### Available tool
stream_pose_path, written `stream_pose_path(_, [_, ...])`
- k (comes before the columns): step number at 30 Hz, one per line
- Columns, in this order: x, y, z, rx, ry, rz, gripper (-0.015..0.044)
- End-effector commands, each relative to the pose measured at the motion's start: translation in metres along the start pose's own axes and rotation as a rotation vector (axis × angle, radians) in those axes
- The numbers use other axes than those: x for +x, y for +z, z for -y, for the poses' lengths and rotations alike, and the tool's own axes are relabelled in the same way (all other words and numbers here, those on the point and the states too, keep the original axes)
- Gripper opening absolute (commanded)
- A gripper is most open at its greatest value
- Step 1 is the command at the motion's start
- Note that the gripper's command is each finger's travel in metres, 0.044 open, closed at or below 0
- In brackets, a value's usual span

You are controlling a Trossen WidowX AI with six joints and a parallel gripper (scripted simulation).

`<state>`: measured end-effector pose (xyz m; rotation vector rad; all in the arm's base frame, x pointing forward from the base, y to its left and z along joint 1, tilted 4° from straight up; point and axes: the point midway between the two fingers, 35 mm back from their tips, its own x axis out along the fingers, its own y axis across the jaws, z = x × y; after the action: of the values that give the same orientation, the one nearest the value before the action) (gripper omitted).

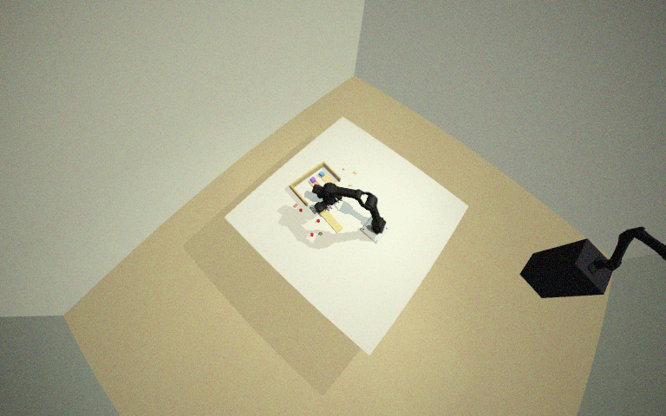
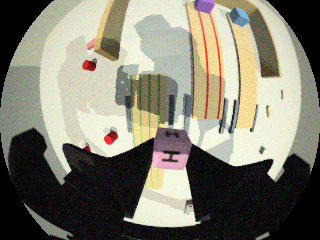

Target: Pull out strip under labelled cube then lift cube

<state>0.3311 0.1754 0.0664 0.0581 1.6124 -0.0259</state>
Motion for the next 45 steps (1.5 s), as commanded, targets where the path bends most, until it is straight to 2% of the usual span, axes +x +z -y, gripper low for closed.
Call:
stream_pose_path(1, [-0.001,-0.010,0.007,-0.005,-0.003,0.002,0.0000])
stream_pose_path(17, [0.003,-0.057,0.035,-0.005,-0.005,-0.001,0.0000])
stream_pose_path(27, [-0.033,-0.057,0.035,-0.005,-0.006,-0.001,0.0000])
stream_pose_path(45, [-0.033,-0.057,0.035,-0.005,-0.006,-0.001,0.0000])
